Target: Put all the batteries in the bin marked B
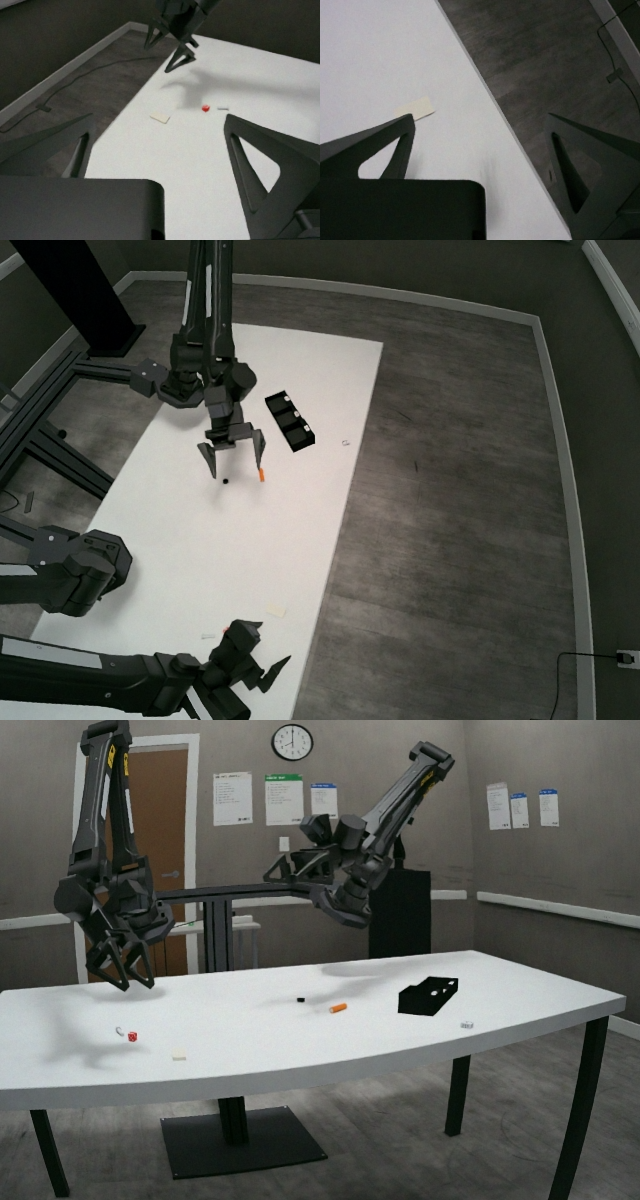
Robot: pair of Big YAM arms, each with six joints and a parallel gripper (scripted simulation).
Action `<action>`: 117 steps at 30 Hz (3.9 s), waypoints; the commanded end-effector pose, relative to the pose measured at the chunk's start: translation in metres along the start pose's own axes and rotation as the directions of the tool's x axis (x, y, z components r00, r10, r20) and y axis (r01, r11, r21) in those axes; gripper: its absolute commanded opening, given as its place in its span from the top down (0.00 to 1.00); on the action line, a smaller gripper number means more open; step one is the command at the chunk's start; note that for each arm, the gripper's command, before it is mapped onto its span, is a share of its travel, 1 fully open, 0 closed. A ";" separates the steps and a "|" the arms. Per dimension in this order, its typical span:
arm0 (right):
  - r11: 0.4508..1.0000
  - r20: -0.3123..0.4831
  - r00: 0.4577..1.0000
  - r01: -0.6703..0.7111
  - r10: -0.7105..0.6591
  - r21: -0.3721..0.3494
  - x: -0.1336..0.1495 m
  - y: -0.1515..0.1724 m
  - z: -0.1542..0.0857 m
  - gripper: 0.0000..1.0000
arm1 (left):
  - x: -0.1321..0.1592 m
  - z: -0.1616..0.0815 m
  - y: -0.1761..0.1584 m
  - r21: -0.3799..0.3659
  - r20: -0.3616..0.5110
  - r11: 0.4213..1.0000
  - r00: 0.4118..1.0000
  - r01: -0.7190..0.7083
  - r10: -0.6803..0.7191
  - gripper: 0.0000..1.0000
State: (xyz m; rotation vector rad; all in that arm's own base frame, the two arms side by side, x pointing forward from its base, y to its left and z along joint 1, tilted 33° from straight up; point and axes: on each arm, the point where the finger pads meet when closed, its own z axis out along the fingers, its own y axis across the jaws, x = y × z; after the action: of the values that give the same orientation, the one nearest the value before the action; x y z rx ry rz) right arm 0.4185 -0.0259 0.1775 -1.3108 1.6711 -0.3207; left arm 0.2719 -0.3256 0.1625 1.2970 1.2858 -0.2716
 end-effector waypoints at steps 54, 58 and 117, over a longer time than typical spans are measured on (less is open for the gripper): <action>1.000 0.002 1.000 0.004 -0.004 0.006 -0.002 -0.003 -0.001 0.00 | -0.006 -0.025 -0.002 0.088 -0.129 0.992 0.989 0.090 -0.078 0.00; 1.000 0.002 1.000 0.004 -0.004 0.006 -0.002 -0.003 -0.001 0.00 | -0.007 -0.030 -0.003 0.100 -0.150 0.989 0.985 0.105 -0.089 0.00; 1.000 0.002 1.000 0.004 -0.004 0.006 -0.002 -0.003 -0.001 0.00 | -0.008 -0.165 -0.032 0.213 -0.492 0.913 0.845 0.349 -0.208 0.00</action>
State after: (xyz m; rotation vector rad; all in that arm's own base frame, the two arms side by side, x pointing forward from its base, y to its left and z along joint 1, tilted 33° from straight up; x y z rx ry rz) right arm 0.4185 -0.0259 0.1775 -1.3108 1.6711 -0.3207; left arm 0.1537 -0.2048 0.1627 1.5032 1.9289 -0.3752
